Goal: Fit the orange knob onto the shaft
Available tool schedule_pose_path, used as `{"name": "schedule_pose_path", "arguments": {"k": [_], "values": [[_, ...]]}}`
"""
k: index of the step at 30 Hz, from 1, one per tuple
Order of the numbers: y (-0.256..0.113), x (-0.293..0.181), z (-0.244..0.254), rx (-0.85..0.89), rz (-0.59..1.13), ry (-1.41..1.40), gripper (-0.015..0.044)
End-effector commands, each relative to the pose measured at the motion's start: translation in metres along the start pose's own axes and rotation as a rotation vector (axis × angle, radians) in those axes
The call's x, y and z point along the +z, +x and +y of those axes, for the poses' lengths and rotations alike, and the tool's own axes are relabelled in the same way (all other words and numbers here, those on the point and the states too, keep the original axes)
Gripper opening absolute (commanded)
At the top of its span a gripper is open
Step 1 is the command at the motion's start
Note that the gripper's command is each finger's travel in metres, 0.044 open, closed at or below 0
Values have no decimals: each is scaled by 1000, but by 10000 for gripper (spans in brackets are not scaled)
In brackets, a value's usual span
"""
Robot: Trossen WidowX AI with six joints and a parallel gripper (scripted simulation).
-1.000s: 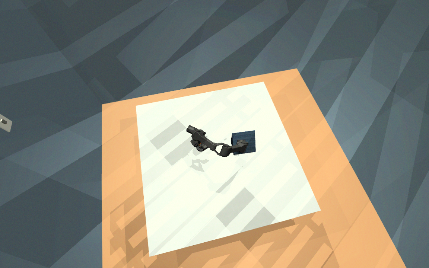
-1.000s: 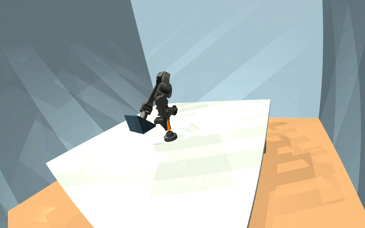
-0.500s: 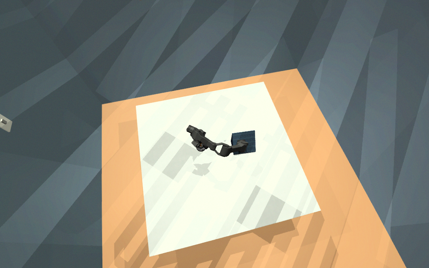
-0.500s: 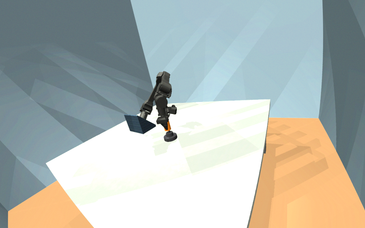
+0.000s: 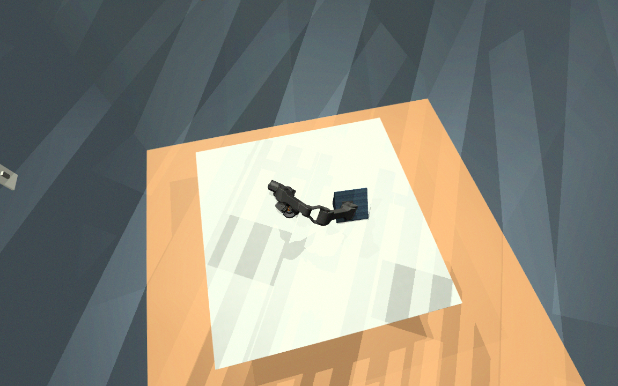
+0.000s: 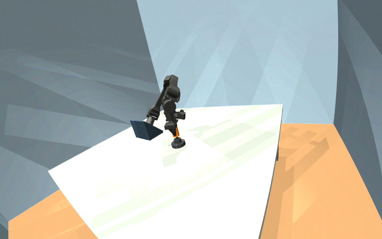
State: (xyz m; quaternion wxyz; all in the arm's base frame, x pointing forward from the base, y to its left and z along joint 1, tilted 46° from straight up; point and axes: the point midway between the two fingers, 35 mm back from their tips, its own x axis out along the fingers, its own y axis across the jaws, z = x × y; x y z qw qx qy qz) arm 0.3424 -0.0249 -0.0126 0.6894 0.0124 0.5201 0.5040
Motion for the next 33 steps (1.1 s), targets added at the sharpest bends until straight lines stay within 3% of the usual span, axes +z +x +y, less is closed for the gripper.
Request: {"name": "schedule_pose_path", "arguments": {"k": [1, 33], "values": [[0, 0, 0, -3, -1, -5, 0], [-2, 0, 0, -3, -1, -31, 0]]}}
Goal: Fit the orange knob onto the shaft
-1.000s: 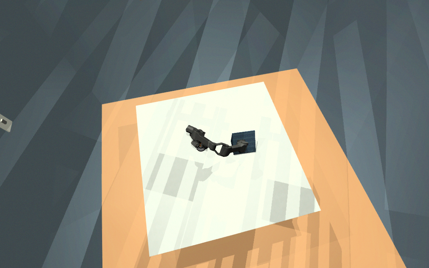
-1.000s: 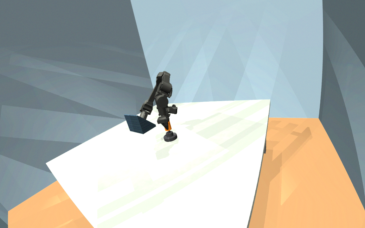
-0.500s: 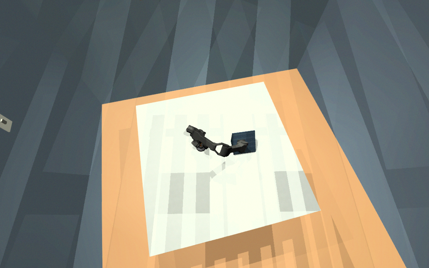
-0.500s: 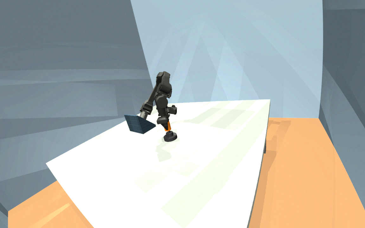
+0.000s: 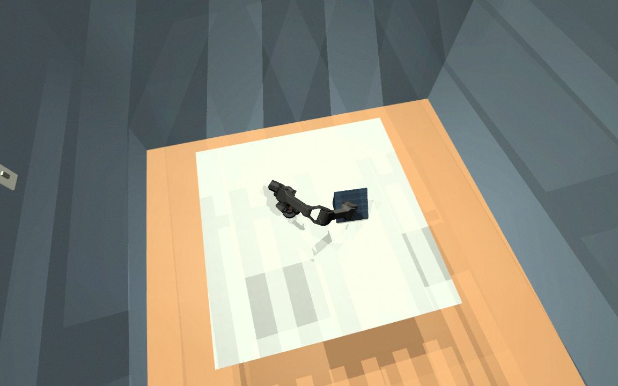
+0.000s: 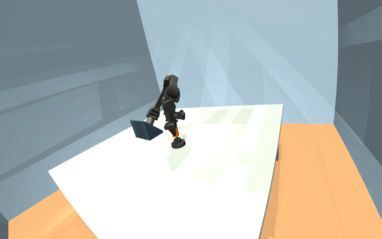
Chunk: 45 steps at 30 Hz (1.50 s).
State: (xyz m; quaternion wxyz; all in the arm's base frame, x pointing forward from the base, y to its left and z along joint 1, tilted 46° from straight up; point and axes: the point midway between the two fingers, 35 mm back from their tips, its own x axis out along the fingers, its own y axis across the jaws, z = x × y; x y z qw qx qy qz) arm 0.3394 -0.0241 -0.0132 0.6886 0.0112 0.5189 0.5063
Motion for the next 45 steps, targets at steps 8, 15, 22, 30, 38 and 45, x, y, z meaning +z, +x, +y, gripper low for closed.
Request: {"name": "schedule_pose_path", "arguments": {"k": [8, 15, 22, 30, 38, 45], "values": [[-2, 4, -4, -6, -1, -209, 0], [-2, 4, -3, -6, -1, -209, 0], [-1, 2, -2, -6, -1, -209, 0], [1, 0, -1, -6, -1, -209, 0], [2, 2, -1, -6, -1, -209, 0], [-3, 3, -3, -6, -1, -209, 0]]}}
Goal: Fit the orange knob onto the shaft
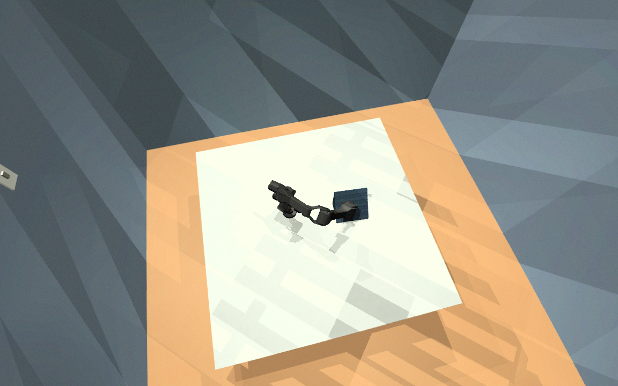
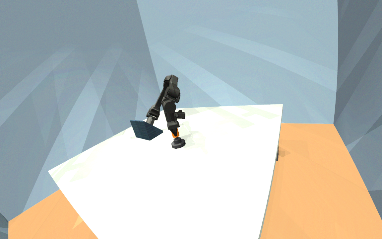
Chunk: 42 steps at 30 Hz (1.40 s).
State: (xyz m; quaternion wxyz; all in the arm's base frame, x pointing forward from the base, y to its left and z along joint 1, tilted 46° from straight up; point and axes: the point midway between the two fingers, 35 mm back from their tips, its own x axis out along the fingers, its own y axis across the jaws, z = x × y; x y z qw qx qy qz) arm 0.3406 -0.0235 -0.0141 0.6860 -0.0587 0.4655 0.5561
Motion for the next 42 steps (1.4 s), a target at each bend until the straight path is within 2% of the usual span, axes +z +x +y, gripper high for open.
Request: {"name": "schedule_pose_path", "arguments": {"k": [1, 8, 42], "values": [[-4, 2, -2, -6, -1, -17, 0], [-4, 3, -4, -7, -1, -216, 0], [1, 1, -2, -6, -1, -216, 0]]}}
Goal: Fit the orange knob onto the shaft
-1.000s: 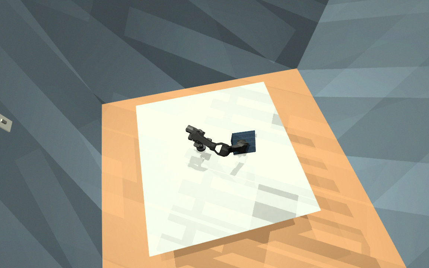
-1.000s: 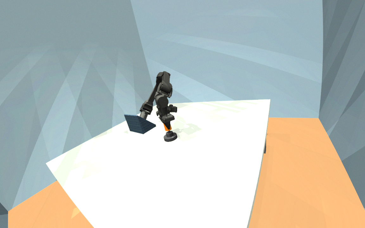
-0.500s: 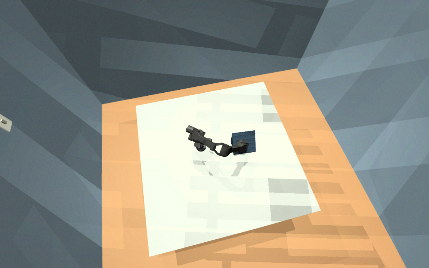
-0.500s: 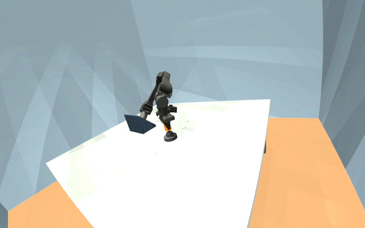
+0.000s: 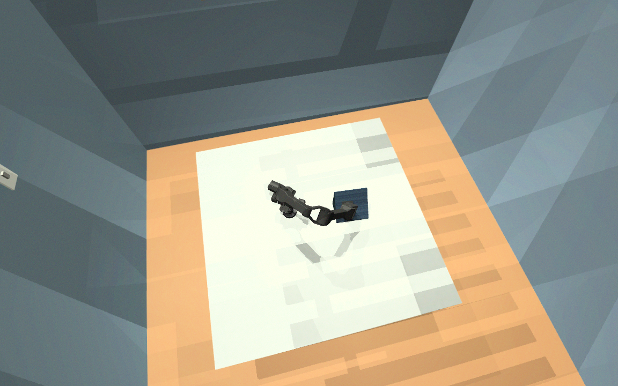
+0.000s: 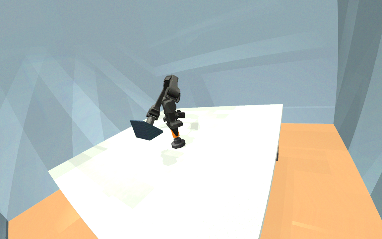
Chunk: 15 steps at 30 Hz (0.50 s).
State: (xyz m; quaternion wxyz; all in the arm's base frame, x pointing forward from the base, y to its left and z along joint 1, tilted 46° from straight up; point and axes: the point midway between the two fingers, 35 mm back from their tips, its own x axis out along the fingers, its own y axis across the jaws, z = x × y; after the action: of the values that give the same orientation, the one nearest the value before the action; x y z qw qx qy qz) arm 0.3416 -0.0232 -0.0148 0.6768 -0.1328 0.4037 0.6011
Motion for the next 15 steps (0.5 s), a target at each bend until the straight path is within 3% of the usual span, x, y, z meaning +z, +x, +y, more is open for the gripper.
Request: {"name": "schedule_pose_path", "arguments": {"k": [1, 8, 15], "values": [[0, 0, -1, -2, -1, -2, 0], [-5, 2, -2, -2, -1, -11, 0], [-4, 1, -3, -2, -1, -212, 0]]}}
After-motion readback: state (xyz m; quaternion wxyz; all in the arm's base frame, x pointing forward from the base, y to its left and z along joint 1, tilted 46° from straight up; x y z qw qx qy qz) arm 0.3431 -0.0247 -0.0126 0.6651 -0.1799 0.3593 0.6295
